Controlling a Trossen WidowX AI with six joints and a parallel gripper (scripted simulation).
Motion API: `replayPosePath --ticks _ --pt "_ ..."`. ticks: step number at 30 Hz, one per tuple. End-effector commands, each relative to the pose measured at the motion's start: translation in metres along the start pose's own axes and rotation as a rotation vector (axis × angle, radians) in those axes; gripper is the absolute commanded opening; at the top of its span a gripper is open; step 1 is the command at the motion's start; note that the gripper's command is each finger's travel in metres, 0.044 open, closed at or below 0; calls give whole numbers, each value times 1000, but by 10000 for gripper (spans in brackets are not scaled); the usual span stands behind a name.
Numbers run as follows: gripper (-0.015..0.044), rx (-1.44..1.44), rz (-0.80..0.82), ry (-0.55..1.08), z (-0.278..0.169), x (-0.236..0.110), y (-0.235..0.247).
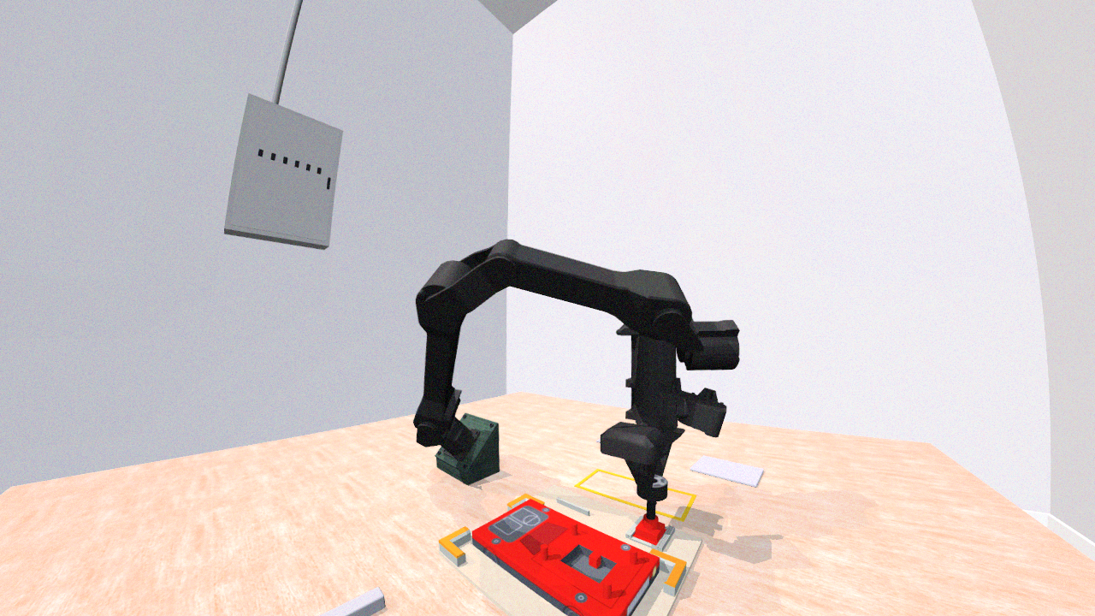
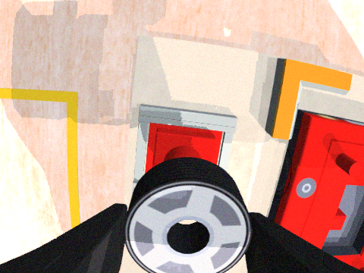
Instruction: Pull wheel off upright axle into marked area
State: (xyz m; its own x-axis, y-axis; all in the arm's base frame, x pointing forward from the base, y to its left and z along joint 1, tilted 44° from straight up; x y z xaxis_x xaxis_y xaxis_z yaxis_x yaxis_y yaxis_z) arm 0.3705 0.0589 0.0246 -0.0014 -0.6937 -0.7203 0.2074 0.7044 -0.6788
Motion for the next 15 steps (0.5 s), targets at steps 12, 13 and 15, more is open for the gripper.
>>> replayPosePath --ticks 12,13,15 --pt "0 3 6 -1 0 -24 0" --pt "0 3 7 -1 0 -27 -1" --pt "0 3 7 -1 0 -32 -1"
Point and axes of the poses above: the point midway between the two fingers, 35 mm back from their tips, its own x axis out along the fingers, its own y axis across the jaws, z = x × y, the point moved 1 cm from there along -x, back along the fingers, and after that the axes turned 11 degrees about x, right-handed, at the moved point
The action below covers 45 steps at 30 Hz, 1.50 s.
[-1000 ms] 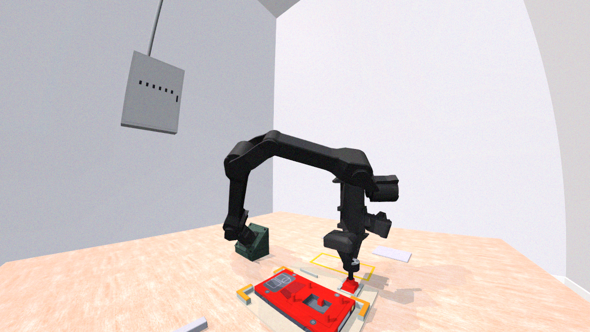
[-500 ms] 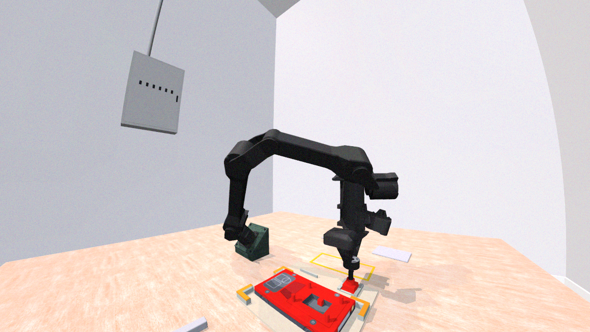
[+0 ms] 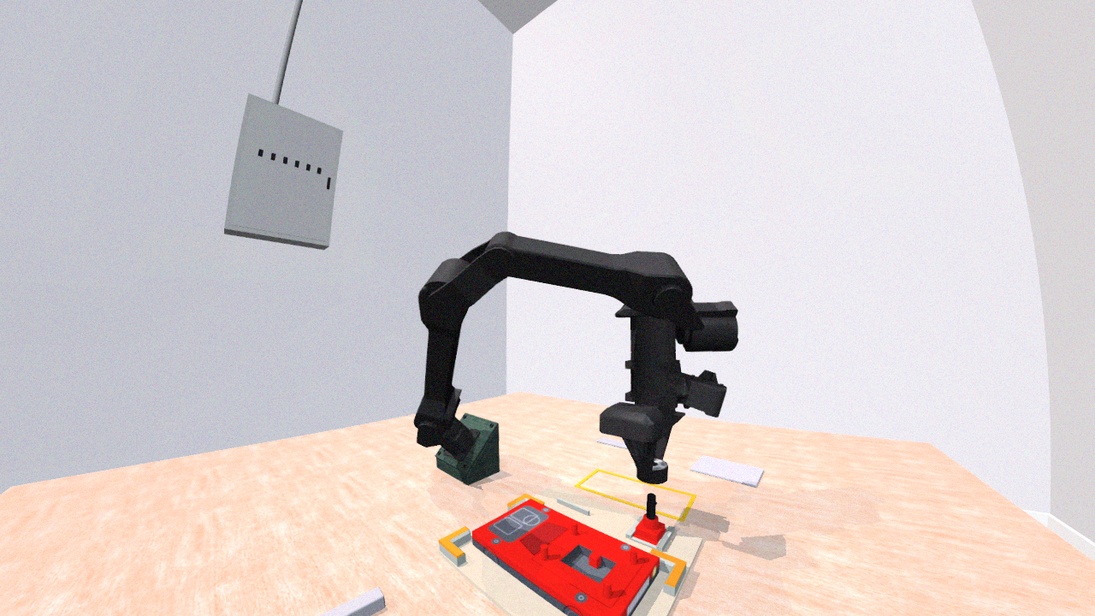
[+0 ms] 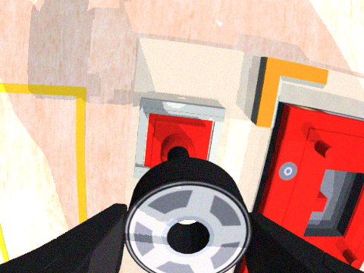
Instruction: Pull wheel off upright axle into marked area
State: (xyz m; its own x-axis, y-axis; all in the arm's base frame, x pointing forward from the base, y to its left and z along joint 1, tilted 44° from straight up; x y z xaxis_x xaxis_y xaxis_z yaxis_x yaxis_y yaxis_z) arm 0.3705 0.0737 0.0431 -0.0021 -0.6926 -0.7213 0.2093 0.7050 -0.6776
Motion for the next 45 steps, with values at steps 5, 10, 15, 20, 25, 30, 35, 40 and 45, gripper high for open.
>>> replayPosePath --ticks 5,10,15,20,25,30,35,40,45 --pt "0 -1 2 -2 -2 -8 2" --pt "0 -2 8 -1 -16 -11 22" --pt "0 -2 13 -1 -31 -14 40" --pt "0 -2 15 0 -48 -15 58" --pt "0 -2 15 1 -65 -17 74" --pt "0 -1 13 1 -83 -17 89" --pt "0 -1 12 1 -85 -16 91" --pt "0 0 12 1 -85 -7 91" --pt "0 0 12 1 -85 4 91"
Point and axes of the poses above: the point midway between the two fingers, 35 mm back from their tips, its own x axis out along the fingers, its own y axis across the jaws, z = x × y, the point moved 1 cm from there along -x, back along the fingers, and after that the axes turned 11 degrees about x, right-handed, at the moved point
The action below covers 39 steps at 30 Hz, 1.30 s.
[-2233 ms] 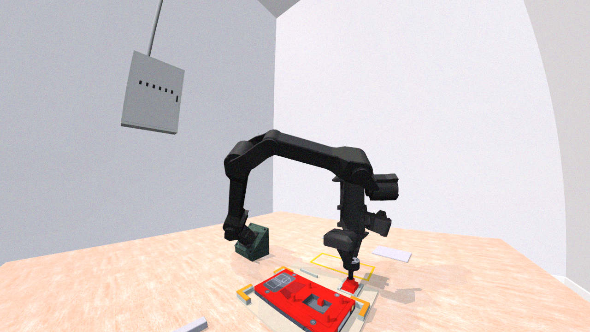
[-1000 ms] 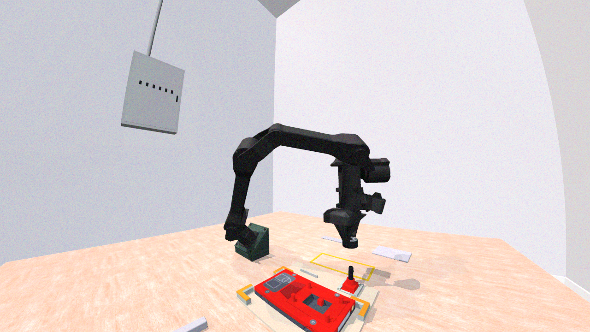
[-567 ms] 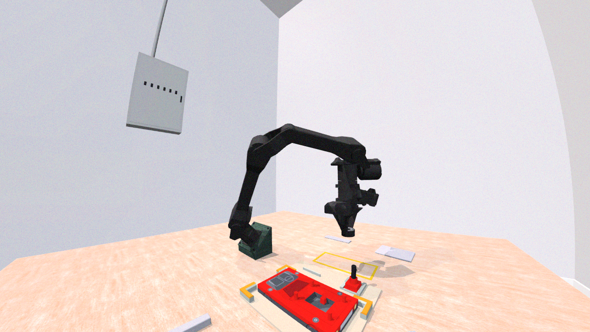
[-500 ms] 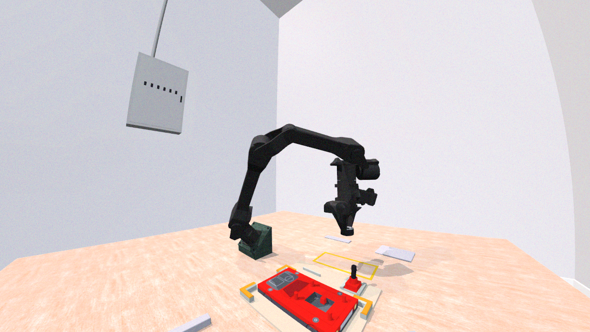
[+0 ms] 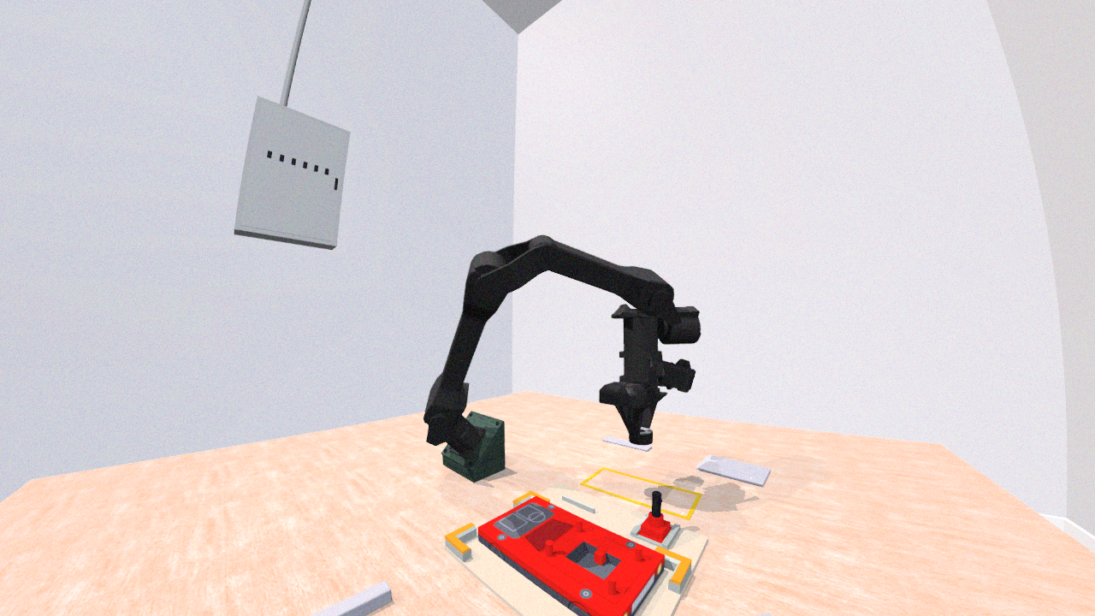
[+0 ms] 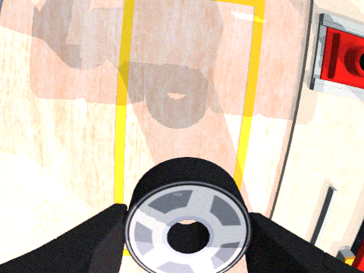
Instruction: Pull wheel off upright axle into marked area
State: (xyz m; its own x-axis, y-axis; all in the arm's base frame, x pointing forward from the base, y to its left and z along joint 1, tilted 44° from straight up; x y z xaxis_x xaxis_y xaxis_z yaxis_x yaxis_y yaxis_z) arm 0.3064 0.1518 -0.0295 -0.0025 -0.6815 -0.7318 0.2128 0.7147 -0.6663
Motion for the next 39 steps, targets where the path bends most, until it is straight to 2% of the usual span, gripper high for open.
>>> replayPosePath --ticks 1,16,20,31,39 --pt "0 -4 -3 -3 1 8 0" --pt "0 -3 -6 -5 1 86 -1" --pt "0 -3 -7 -5 1 90 -1" --pt "289 4 -5 2 1 85 -2" --pt "300 -3 -4 -3 1 32 -1"
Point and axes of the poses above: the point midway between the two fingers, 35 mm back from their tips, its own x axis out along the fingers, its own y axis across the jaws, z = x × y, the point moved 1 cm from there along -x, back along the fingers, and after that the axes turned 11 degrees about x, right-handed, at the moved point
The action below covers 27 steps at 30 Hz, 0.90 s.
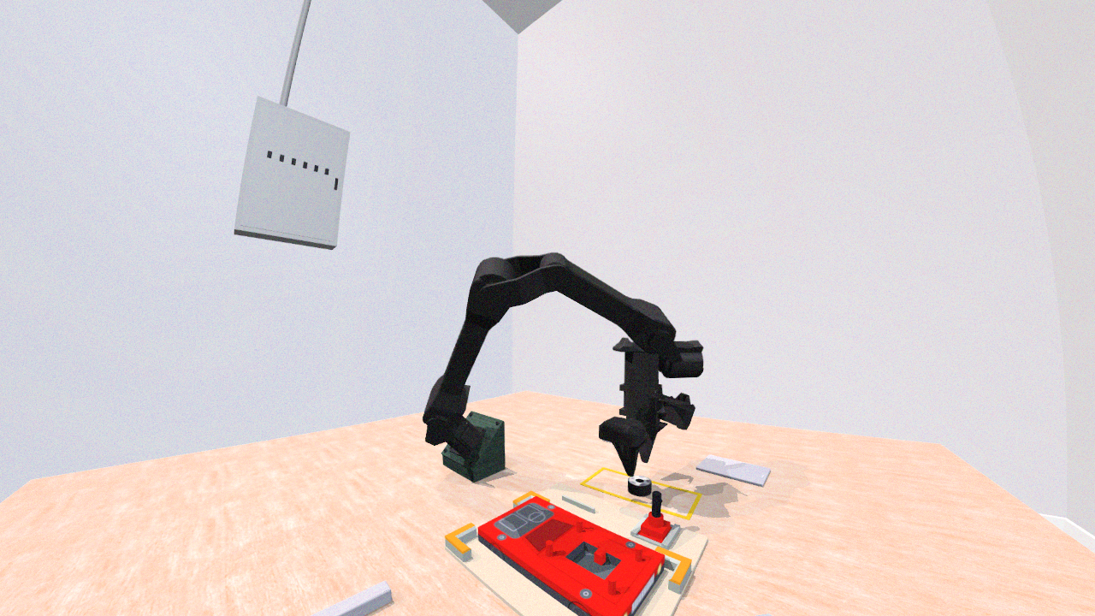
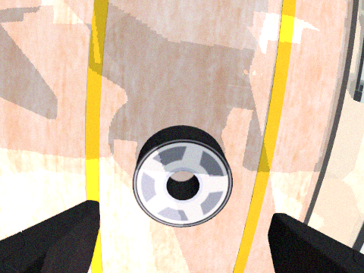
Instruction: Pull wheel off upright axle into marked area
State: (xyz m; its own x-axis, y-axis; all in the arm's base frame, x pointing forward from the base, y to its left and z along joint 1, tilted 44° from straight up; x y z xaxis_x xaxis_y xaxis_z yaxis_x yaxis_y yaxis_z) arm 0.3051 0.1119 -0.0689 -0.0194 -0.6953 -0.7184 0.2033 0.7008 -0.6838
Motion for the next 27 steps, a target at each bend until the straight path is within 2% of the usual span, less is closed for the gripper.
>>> replayPosePath --ticks 1,3,4,8,9,16,27 --pt "300 6 18 -16 1 -28 0" --pt "300 6 18 -16 1 -29 0" --pt "326 -1 12 -17 -1 -21 1" --pt "431 -1 17 -15 -23 -41 -12" --pt "440 -1 18 -14 -30 -46 -17" --pt "440 1 17 -11 -74 -74 -48" --pt "440 1 17 -11 -75 -74 -49"
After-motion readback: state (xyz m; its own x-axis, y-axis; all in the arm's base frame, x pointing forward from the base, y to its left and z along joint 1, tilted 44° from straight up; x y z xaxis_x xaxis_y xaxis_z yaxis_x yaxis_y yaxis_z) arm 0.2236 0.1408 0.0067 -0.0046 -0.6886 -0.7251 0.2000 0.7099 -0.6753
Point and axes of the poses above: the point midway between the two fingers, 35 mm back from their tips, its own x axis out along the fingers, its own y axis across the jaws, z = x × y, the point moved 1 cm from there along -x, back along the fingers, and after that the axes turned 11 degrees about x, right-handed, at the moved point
